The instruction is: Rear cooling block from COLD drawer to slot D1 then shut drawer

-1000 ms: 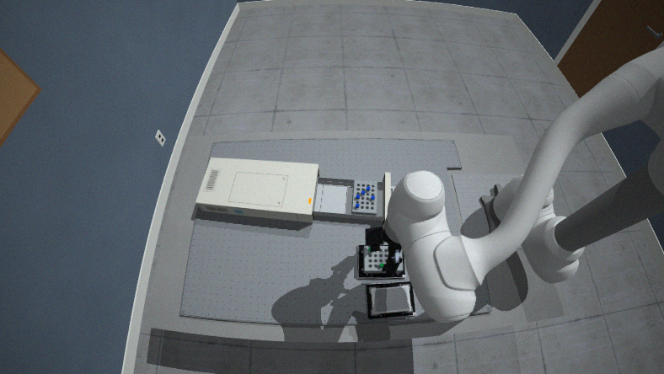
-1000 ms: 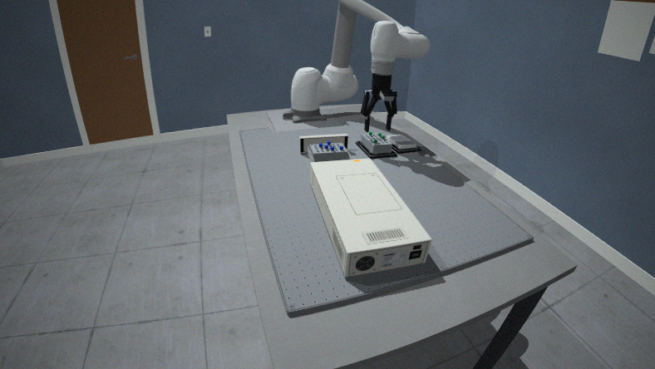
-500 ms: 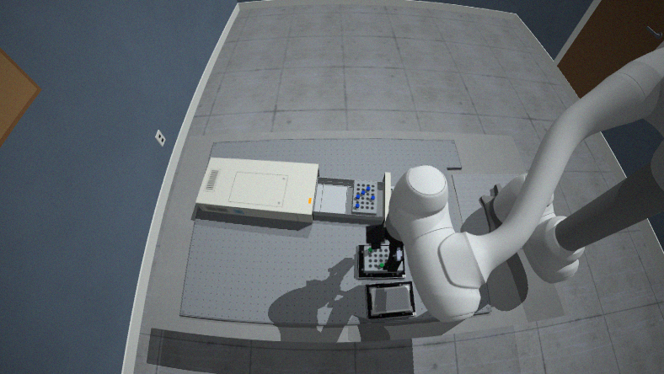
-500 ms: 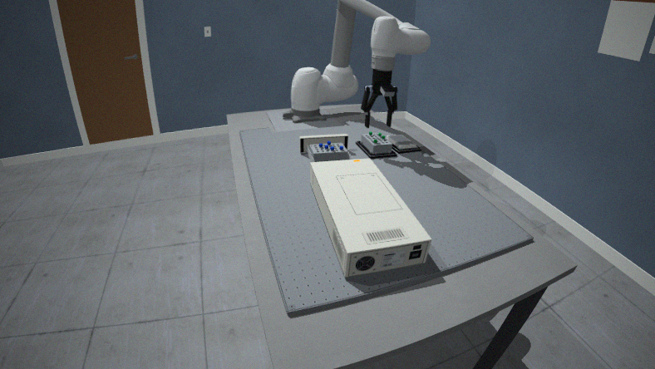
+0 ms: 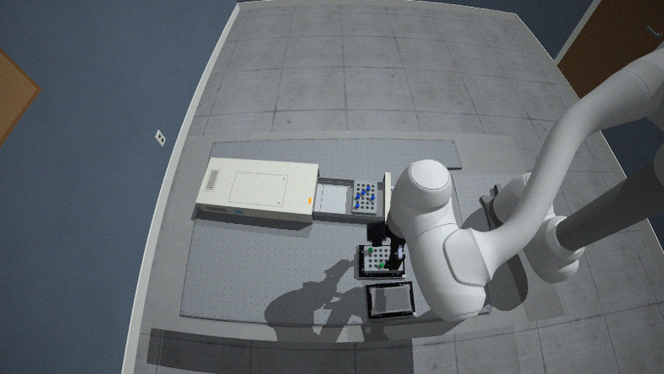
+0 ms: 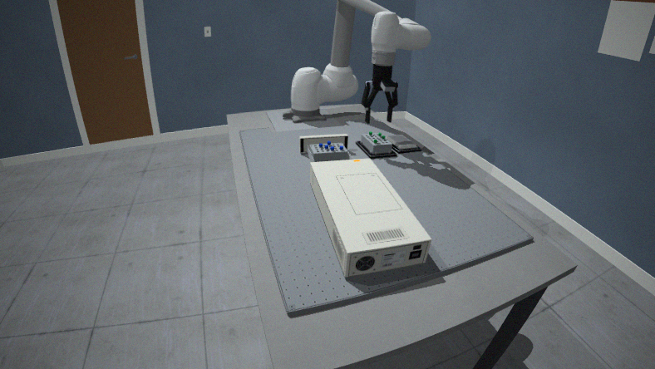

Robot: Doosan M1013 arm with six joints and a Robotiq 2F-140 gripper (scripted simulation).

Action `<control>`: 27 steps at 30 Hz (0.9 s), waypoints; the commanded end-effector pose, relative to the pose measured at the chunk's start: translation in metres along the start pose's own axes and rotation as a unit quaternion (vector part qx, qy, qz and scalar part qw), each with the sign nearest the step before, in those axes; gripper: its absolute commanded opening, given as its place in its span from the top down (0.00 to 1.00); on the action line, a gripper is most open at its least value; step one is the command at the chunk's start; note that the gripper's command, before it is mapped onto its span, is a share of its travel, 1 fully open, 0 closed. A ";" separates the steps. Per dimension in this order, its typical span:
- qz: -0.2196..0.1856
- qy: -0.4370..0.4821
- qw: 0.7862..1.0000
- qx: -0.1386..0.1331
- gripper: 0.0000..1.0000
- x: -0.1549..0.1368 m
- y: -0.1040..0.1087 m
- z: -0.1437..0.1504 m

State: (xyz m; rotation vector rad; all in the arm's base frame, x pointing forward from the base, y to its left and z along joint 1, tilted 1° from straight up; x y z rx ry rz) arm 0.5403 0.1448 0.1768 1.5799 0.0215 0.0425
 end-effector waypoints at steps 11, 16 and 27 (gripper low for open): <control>0.000 0.000 1.000 0.000 0.34 0.000 0.015 0.000; 0.000 0.000 1.000 0.000 0.34 0.000 0.022 0.000; 0.000 -0.120 0.993 0.000 0.90 -0.018 0.020 0.031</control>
Point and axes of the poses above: the point where the finger pads meet when closed, its own y axis back along the fingers, its own z axis across the jaws, x = y × z, the point moved 1 cm from there along y, back along the fingers, and after that the axes turned 6 degrees about y, right-handed, at the moved point
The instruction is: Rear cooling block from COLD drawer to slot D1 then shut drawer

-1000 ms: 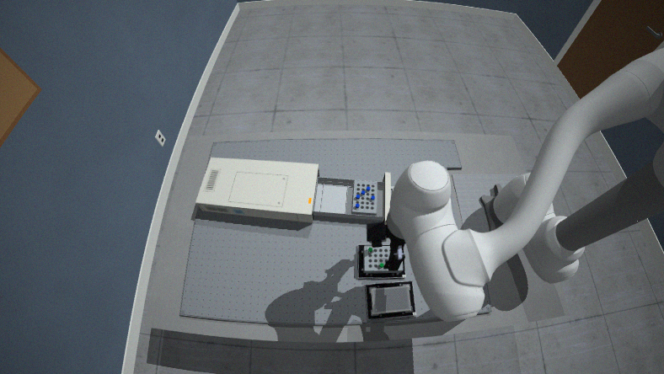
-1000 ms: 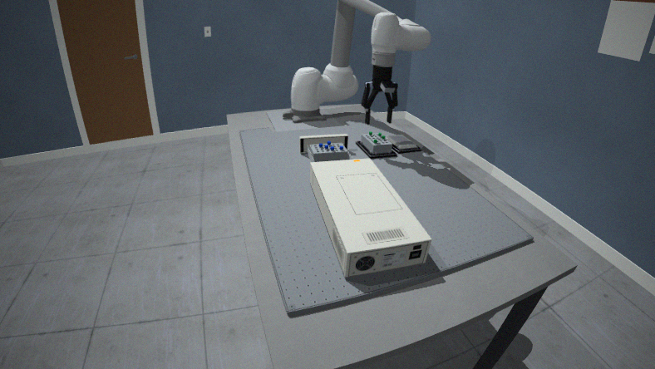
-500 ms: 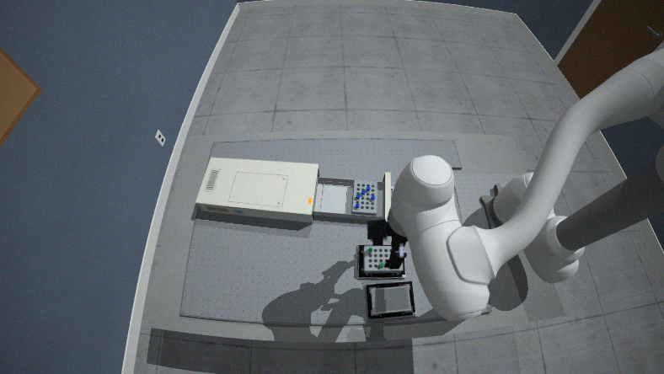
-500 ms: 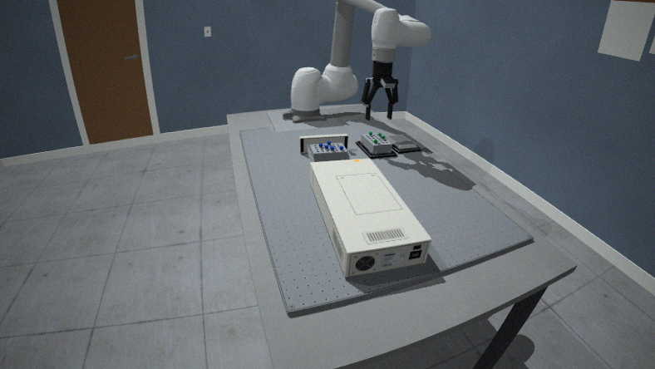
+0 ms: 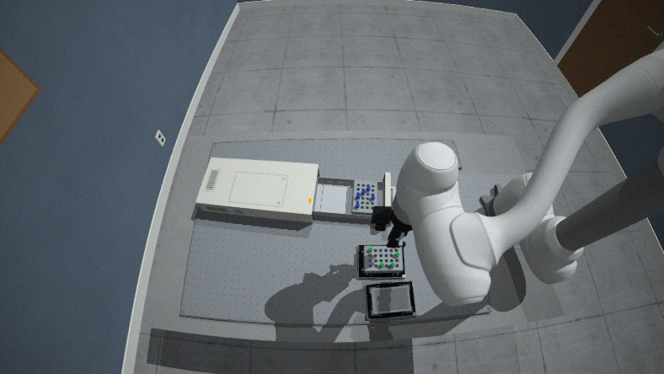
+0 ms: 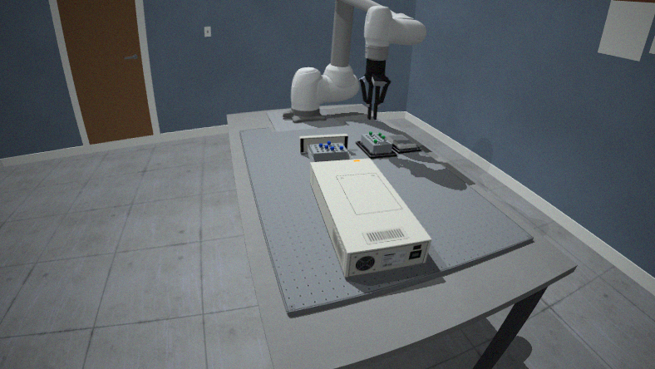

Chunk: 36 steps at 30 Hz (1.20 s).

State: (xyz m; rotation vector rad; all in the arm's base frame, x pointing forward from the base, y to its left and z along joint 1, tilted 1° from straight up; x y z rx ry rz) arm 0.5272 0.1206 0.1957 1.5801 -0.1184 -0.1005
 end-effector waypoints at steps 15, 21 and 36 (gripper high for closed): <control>0.001 -0.202 0.979 0.000 0.90 -0.020 -0.003 0.057; 0.001 -0.280 0.960 0.000 0.90 -0.029 -0.004 0.080; 0.001 -0.441 0.898 0.000 0.90 -0.046 -0.007 0.128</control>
Point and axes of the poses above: the point where the finger pads meet when closed, its own y axis back along the fingers, its own z axis across the jaws, x = y × z, the point moved 1 cm from there along y, back along the fingers, and after that the axes turned 6 degrees about y, right-handed, at the moved point
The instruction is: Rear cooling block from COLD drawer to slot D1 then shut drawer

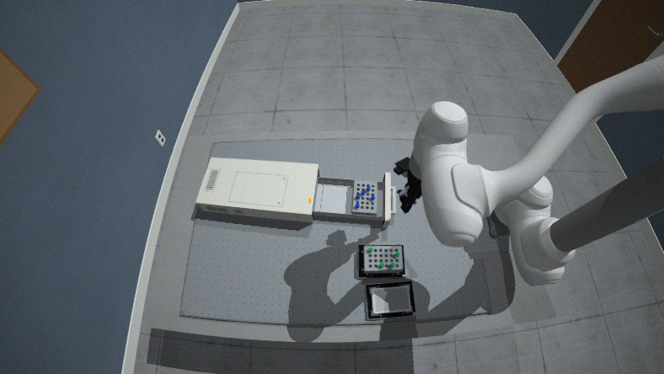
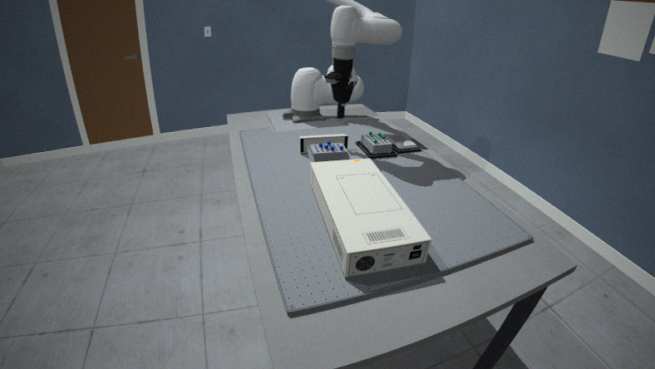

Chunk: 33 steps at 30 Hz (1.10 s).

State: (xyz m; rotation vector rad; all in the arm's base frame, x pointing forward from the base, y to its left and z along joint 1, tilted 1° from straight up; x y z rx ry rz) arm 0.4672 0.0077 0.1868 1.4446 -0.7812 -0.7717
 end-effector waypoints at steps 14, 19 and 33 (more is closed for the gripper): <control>0.001 -0.188 0.982 0.000 0.90 0.028 -0.002 0.049; 0.001 -0.253 0.967 0.000 0.90 0.037 -0.003 0.067; 0.001 -0.298 0.955 0.000 0.90 0.041 -0.016 0.073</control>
Point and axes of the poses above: the point where the finger pads meet when closed, its own y axis back along the fingers, its own z axis across the jaws, x = y × z, the point moved 1 cm from there along y, back along the fingers, and after that the axes turned 6 degrees about y, right-handed, at the moved point
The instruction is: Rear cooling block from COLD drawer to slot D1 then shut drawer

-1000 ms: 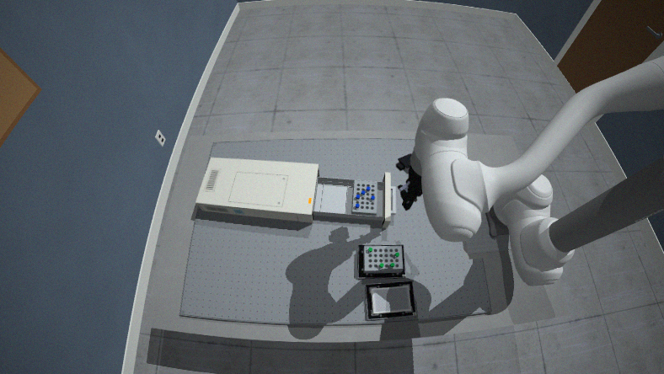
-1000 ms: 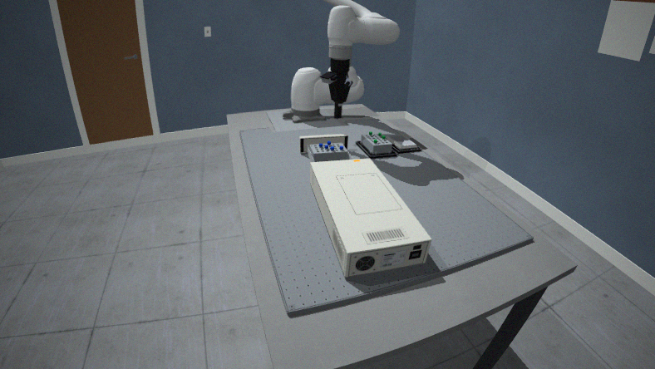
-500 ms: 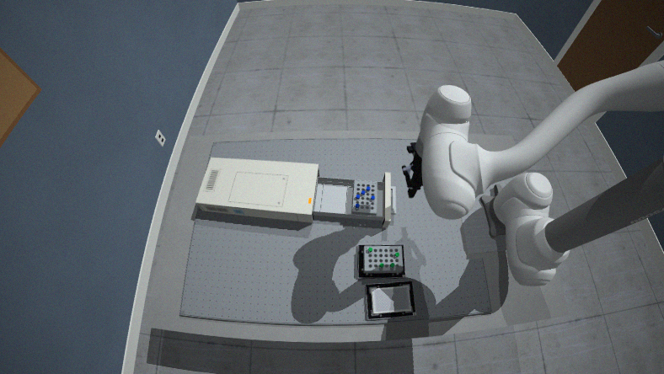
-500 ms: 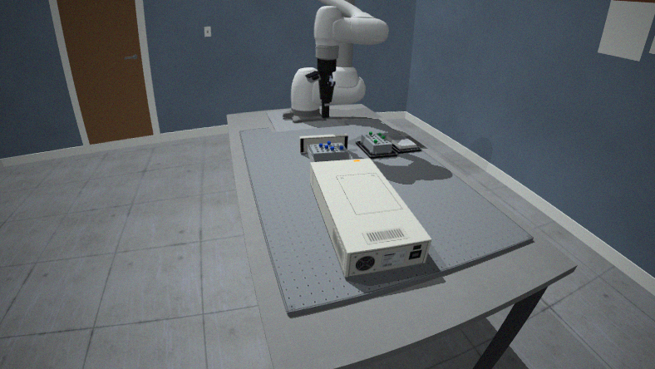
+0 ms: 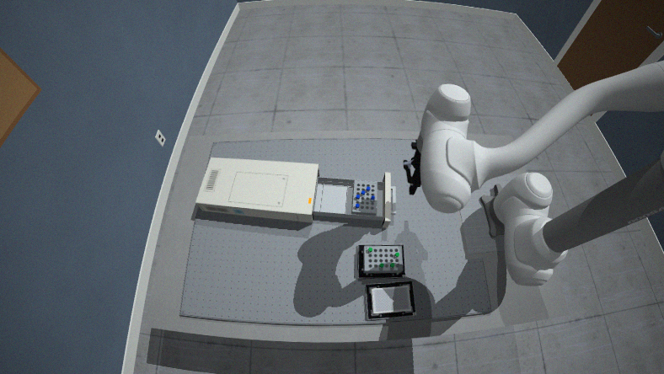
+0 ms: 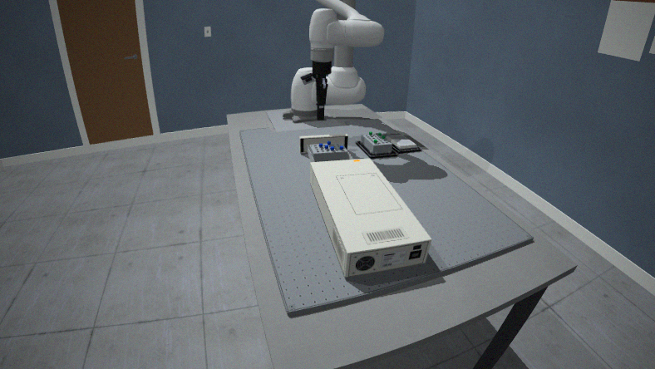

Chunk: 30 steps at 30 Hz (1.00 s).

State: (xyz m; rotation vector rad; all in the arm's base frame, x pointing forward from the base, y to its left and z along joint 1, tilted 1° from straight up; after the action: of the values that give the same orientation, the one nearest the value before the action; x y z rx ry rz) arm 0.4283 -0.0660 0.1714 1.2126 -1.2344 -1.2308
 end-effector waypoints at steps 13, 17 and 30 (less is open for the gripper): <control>0.000 0.000 1.000 0.001 0.90 0.000 -0.016 0.000; 0.000 0.000 1.000 0.001 0.90 0.000 -0.022 0.000; 0.000 0.000 1.000 0.001 0.90 0.000 -0.036 0.000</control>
State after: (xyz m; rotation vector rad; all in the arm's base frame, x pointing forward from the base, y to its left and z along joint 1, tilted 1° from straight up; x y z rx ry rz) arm 0.4287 -0.0656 0.1367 1.2126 -1.2343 -1.2307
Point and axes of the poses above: the point where the finger pads meet when closed, its own y axis back along the fingers, its own z axis across the jaws, x = y × z, the point moved 1 cm from there along y, back along the fingers, and after that the axes turned 6 degrees about y, right-handed, at the moved point
